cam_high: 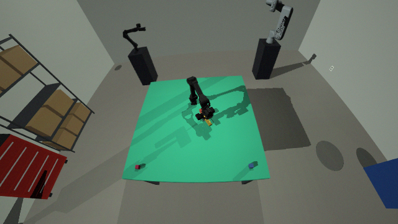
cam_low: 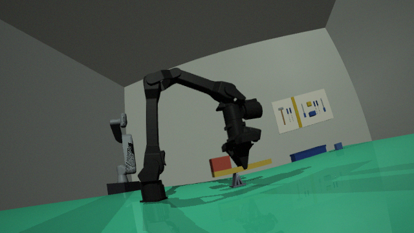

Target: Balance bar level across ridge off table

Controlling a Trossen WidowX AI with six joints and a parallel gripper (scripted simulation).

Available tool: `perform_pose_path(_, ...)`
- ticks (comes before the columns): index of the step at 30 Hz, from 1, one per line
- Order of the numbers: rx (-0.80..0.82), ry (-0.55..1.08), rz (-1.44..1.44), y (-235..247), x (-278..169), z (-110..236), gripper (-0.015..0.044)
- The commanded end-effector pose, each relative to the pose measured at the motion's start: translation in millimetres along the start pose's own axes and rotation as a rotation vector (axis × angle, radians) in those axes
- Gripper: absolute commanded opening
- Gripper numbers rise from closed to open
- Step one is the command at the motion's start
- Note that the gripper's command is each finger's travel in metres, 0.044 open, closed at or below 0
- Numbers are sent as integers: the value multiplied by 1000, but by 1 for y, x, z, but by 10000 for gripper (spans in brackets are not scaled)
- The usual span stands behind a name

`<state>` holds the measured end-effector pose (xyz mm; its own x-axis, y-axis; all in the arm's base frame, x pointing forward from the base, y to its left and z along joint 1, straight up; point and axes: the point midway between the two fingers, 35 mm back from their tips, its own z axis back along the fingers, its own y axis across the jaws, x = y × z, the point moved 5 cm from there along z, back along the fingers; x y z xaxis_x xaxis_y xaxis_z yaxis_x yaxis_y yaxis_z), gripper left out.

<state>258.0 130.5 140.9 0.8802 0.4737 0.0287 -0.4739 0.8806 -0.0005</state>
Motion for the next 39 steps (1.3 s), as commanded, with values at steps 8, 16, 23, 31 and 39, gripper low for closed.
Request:
perform_pose_path(8,0,0,0,0,0,0,185)
perform_pose_path(16,0,0,0,0,0,0,185)
perform_pose_path(23,0,0,0,0,0,0,342)
perform_pose_path(31,0,0,0,0,1,8,440)
perform_pose_path(39,1,0,0,0,1,98,440)
